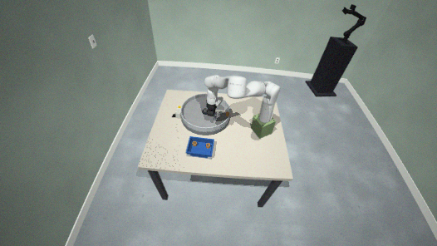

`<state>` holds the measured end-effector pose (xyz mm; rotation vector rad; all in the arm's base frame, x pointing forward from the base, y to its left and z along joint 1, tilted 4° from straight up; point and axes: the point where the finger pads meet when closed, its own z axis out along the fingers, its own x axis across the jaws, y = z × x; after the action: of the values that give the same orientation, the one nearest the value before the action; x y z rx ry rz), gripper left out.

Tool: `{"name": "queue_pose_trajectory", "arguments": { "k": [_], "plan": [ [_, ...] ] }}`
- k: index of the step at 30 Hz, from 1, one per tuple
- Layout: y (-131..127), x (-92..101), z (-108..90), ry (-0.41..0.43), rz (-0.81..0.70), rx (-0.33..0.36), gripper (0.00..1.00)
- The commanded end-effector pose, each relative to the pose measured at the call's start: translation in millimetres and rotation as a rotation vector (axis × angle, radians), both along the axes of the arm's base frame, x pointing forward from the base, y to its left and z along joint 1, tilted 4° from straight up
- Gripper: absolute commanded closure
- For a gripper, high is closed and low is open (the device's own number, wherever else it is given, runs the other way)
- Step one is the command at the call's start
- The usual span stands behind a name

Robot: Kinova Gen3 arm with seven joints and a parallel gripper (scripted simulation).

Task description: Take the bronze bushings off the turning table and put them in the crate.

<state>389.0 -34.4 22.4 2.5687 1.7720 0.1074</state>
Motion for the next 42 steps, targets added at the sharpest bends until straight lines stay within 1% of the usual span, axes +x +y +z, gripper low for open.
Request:
{"name": "queue_pose_trajectory", "arguments": {
  "k": [1, 5, 10, 22, 27, 39, 42],
  "plan": [
    [-1.1, 0.3, 0.7, -0.002, -0.004, 0.001, 0.60],
    [-1.1, 0.3, 0.7, -0.002, -0.004, 0.001, 0.60],
    [-36.4, -40.9, -5.0, -0.002, 0.016, 0.000, 0.60],
    [-36.4, -40.9, -5.0, -0.002, 0.016, 0.000, 0.60],
    [-71.7, -82.0, -10.6, -0.003, 0.035, -0.001, 0.60],
    [-71.7, -82.0, -10.6, -0.003, 0.035, -0.001, 0.60],
    [-92.7, -106.5, -14.0, -0.003, 0.048, -0.002, 0.60]
  ]
}}
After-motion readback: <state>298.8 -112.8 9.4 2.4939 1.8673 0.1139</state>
